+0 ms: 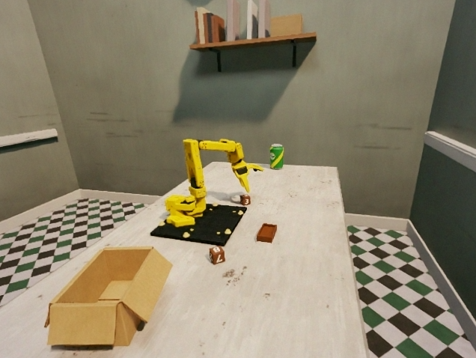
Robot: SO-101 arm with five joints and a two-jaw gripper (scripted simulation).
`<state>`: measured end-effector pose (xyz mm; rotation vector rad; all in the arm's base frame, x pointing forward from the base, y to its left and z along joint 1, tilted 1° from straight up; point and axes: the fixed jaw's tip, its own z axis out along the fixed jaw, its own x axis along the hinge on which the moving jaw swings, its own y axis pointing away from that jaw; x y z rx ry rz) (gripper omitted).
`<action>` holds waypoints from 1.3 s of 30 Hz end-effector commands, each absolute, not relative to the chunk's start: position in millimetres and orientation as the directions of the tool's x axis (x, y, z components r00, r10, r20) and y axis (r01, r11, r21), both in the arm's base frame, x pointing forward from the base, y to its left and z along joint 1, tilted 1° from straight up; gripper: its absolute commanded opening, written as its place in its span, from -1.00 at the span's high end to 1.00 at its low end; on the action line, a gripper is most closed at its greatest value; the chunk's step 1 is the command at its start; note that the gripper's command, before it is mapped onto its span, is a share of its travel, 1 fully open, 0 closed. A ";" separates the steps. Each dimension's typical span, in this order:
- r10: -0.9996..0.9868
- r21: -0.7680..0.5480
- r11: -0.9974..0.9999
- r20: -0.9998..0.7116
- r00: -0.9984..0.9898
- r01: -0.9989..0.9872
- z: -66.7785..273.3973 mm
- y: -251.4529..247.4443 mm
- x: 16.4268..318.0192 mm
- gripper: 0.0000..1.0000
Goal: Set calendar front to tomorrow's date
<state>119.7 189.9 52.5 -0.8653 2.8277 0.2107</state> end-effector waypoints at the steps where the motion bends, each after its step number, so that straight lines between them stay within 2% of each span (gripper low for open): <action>1: -0.602 0.016 0.798 -0.042 -0.798 -0.603 45.7 190.3 115.8 0.30; 4: -0.613 0.000 0.790 0.001 -0.790 -0.613 43.7 190.3 114.9 0.30; 39: -0.636 0.000 0.772 -0.001 -0.772 -0.636 46.7 193.1 112.4 0.30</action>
